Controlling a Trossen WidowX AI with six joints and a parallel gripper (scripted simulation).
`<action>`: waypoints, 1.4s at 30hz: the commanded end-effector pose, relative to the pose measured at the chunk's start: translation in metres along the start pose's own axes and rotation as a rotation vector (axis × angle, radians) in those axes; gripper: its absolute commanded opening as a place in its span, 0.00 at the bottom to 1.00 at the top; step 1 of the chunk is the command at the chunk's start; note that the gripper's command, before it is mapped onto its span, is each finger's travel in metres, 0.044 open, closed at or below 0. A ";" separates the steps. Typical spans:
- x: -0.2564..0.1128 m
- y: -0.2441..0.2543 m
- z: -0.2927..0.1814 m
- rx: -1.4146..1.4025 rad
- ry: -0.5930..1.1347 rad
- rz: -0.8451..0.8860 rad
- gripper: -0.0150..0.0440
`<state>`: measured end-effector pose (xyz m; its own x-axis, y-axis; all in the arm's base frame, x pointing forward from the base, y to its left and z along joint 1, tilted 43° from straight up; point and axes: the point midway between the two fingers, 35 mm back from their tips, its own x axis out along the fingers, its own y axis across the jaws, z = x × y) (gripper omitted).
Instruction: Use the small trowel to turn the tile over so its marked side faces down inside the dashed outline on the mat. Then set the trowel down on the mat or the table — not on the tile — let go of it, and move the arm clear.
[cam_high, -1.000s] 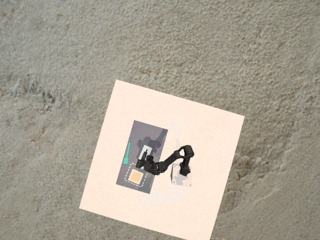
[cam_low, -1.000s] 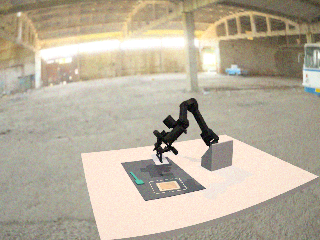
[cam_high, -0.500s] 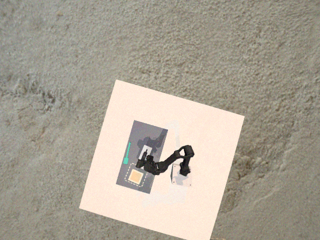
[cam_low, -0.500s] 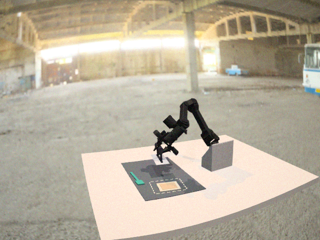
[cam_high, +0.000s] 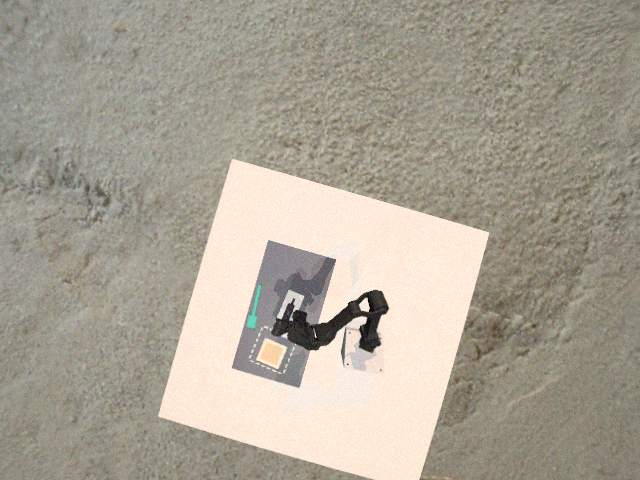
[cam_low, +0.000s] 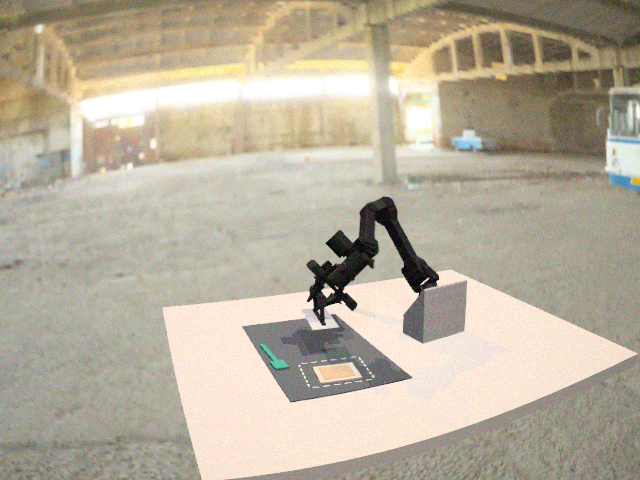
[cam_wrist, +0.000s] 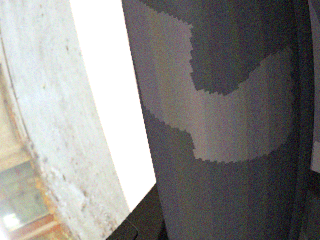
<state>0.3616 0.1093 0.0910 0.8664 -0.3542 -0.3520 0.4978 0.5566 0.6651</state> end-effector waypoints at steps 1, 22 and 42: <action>-0.001 0.002 -0.002 -0.005 0.010 0.008 0.25; 0.034 0.001 0.009 -0.320 0.109 -0.124 0.25; 0.074 -0.017 0.050 -0.844 0.483 -0.298 0.25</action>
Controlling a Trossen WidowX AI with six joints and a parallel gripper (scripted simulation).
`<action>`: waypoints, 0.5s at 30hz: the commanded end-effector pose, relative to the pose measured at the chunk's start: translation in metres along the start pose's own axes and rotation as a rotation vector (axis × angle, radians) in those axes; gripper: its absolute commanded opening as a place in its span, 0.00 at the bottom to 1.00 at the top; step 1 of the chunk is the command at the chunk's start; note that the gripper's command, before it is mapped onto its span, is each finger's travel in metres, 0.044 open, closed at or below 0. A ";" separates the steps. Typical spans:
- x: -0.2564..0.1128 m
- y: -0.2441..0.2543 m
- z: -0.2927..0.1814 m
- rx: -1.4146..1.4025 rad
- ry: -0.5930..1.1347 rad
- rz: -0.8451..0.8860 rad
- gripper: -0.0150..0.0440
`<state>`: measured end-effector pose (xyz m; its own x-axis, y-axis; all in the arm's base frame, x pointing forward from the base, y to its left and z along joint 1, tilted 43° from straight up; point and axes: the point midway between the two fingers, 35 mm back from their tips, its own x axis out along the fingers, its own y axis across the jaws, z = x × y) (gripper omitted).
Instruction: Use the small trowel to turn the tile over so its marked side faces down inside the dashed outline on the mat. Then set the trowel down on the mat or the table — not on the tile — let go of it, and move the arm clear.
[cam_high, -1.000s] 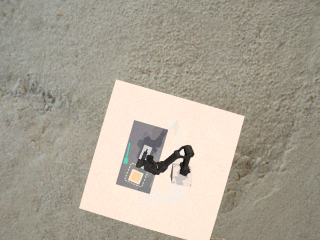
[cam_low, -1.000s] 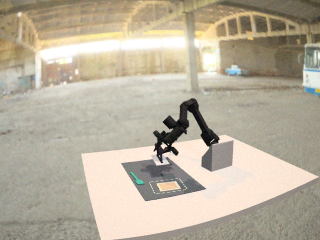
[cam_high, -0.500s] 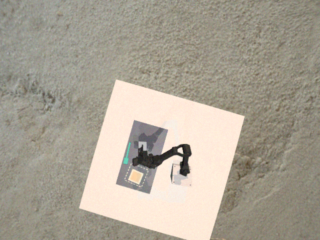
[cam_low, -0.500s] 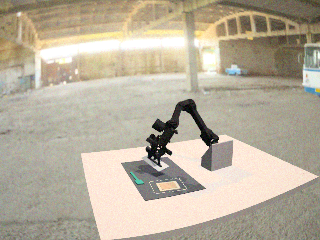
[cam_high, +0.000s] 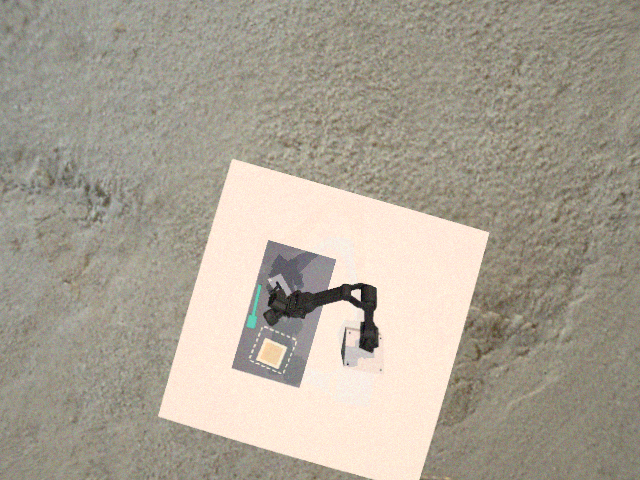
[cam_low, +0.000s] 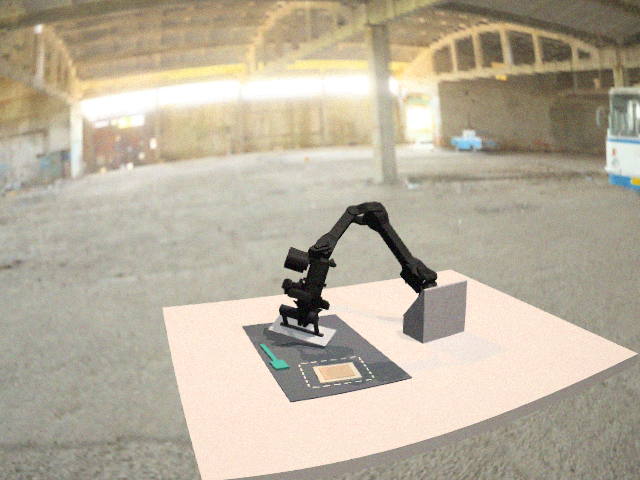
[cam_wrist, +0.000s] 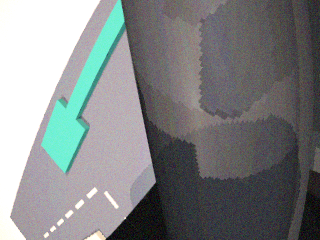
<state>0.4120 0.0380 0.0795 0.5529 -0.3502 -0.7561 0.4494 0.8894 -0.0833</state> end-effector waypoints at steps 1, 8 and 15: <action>-0.002 -0.004 0.009 -0.084 0.058 0.014 0.25; -0.002 -0.027 0.017 -0.251 0.212 0.030 0.25; -0.009 -0.054 0.024 -0.404 0.374 0.091 0.25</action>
<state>0.4010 -0.0115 0.0970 0.2830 -0.2416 -0.9282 0.1291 0.9685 -0.2127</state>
